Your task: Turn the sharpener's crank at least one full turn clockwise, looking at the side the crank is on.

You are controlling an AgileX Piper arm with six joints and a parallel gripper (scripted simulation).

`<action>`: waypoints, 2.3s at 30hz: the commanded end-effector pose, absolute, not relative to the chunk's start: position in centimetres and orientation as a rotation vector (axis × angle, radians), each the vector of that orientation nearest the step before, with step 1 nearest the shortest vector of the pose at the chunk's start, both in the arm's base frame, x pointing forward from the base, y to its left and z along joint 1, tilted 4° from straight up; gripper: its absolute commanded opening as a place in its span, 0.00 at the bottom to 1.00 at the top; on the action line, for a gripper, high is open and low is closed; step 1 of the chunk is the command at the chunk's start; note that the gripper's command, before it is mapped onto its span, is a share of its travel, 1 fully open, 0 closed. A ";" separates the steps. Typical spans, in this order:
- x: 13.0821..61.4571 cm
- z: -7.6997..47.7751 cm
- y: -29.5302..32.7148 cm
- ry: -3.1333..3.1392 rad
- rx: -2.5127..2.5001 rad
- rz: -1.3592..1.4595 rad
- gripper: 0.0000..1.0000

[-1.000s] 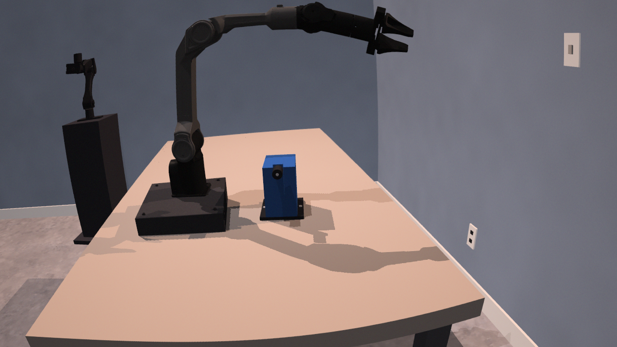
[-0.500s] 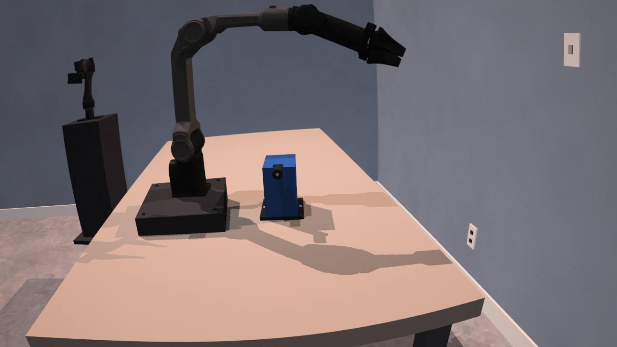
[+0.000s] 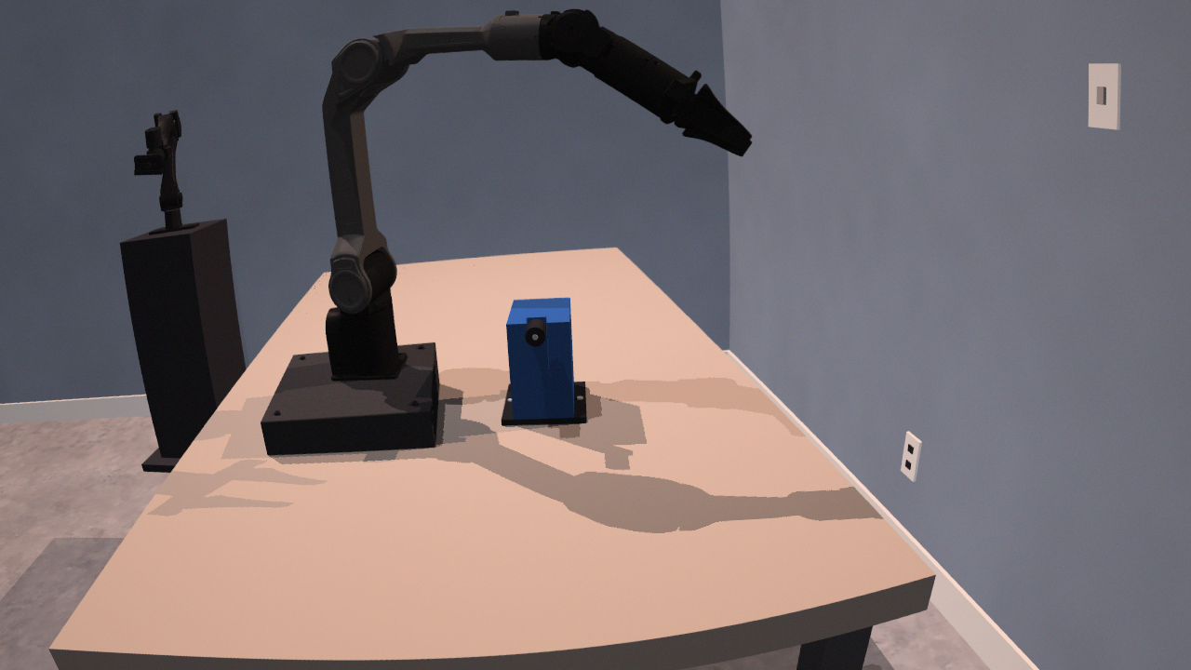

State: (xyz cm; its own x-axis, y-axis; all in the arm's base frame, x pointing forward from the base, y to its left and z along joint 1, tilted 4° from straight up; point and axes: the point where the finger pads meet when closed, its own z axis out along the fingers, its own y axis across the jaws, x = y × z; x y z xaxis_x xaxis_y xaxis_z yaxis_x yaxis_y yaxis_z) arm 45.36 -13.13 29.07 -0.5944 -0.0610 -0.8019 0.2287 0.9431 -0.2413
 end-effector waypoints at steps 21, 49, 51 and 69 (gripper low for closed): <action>37.6 23.8 -15.7 2.307 0.758 -0.193 0.69; 27.1 18.3 -14.8 2.237 1.640 0.027 0.69; 26.2 17.9 -14.6 2.216 1.724 0.044 0.69; 21.6 14.7 -12.5 2.089 2.112 0.110 0.69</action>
State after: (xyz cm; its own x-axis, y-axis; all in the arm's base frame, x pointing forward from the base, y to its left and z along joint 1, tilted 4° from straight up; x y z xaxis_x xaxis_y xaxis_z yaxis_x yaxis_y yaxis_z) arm 21.58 -12.56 14.91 0.0187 0.9976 -0.0672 0.9850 -0.0068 0.1725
